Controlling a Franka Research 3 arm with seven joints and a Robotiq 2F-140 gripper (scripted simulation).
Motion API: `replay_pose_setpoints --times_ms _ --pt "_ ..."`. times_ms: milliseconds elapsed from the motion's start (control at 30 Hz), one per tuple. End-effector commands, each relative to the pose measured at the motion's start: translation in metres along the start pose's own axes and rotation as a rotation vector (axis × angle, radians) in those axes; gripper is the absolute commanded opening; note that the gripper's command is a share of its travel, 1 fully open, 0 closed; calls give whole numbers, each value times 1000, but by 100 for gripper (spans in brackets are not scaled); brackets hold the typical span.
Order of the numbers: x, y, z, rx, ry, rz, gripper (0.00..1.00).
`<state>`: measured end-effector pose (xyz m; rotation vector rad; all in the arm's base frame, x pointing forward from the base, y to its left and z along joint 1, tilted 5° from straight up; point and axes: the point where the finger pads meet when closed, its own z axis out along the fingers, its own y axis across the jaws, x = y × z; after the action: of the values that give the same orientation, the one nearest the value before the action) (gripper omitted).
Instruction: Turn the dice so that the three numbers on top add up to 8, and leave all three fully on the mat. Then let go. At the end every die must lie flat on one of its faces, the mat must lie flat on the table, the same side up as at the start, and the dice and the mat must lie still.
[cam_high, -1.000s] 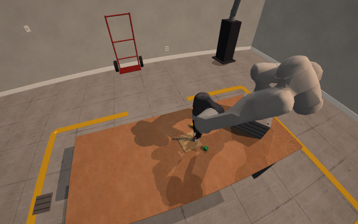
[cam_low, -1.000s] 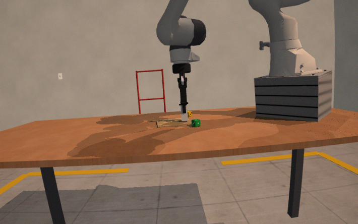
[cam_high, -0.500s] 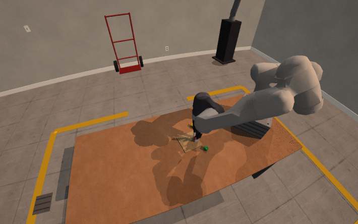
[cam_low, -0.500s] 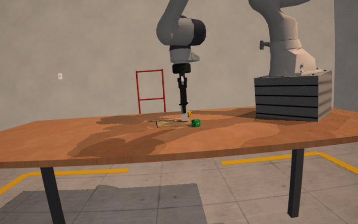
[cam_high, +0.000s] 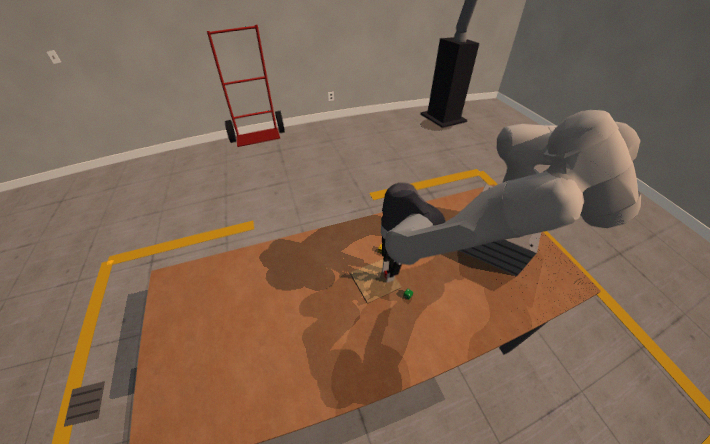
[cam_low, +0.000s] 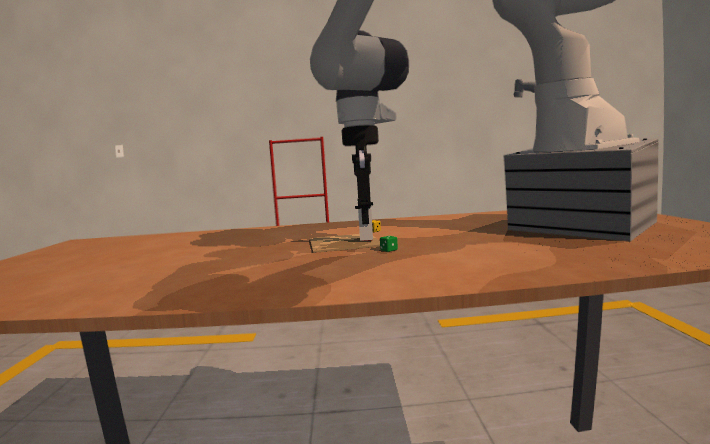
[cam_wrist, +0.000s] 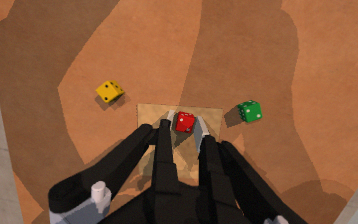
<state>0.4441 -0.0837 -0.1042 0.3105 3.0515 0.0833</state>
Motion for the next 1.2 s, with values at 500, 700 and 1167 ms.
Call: replay_pose_setpoints --times_ms 500,700,1167 --pt "0 -1 -33 1 -2 -3 25" --pt "0 -1 -55 1 -2 -3 25" --pt "0 -1 -89 1 -2 -3 100"
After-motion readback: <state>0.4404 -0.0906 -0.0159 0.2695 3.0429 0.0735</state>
